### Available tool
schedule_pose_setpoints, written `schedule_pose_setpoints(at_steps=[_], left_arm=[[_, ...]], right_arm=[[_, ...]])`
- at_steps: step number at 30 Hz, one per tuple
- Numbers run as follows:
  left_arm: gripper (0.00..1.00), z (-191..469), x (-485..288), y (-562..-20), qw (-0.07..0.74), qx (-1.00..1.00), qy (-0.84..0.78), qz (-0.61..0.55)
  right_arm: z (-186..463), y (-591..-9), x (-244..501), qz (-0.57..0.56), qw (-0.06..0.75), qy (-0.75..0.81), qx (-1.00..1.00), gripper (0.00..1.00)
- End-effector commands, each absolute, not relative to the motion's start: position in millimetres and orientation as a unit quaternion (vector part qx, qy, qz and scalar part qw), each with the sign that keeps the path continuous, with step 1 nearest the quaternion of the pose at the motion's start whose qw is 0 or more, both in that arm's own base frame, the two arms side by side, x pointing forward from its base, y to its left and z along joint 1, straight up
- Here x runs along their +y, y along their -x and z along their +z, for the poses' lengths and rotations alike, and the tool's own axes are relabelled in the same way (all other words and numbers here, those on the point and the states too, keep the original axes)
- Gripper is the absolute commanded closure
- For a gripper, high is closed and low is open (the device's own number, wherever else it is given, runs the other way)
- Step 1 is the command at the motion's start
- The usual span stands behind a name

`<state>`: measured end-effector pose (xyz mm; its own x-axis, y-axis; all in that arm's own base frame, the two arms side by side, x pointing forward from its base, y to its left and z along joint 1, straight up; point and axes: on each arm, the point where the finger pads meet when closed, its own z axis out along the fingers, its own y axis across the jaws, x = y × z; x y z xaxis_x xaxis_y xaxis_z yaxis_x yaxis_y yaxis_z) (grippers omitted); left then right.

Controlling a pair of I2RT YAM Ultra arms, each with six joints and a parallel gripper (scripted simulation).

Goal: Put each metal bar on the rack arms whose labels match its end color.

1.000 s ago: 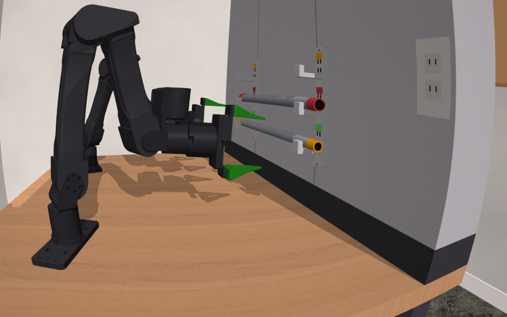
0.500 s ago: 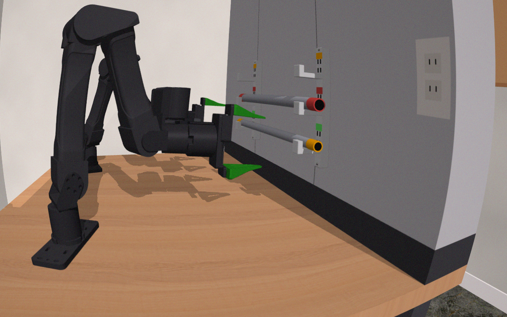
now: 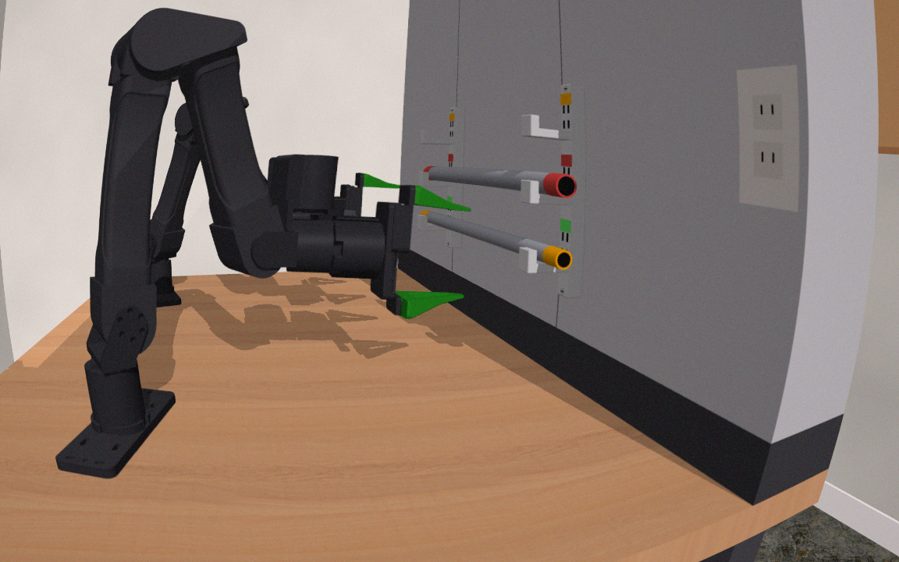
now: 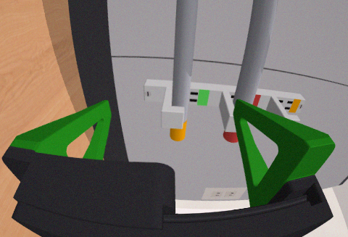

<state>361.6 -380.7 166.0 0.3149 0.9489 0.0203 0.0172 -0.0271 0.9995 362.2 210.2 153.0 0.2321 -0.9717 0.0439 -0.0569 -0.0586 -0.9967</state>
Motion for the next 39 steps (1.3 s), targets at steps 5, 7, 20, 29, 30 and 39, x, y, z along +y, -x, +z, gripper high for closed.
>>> schedule_pose_setpoints(at_steps=[5,7,20,29,30,39], left_arm=[[0.0,193,-385,-367,0.574,0.413,-0.574,0.413],[0.0,196,-385,-367,0.574,0.413,-0.574,0.413],[0.0,214,-385,-367,0.574,0.413,-0.574,0.413],[0.0,226,-385,-367,0.574,0.413,-0.574,0.413],[0.0,228,-385,-367,0.574,0.413,-0.574,0.413],[0.0,243,-385,-367,0.574,0.413,-0.574,0.413]], right_arm=[[193,-371,215,-0.439,0.554,0.554,0.439,0.0],[196,-371,215,-0.439,0.554,0.554,0.439,0.0],[214,-371,215,-0.439,0.554,0.554,0.439,0.0],[226,-371,215,-0.439,0.554,0.554,0.439,0.0],[228,-371,215,-0.439,0.554,0.554,0.439,0.0],[243,-371,215,-0.439,0.554,0.554,0.439,0.0]])
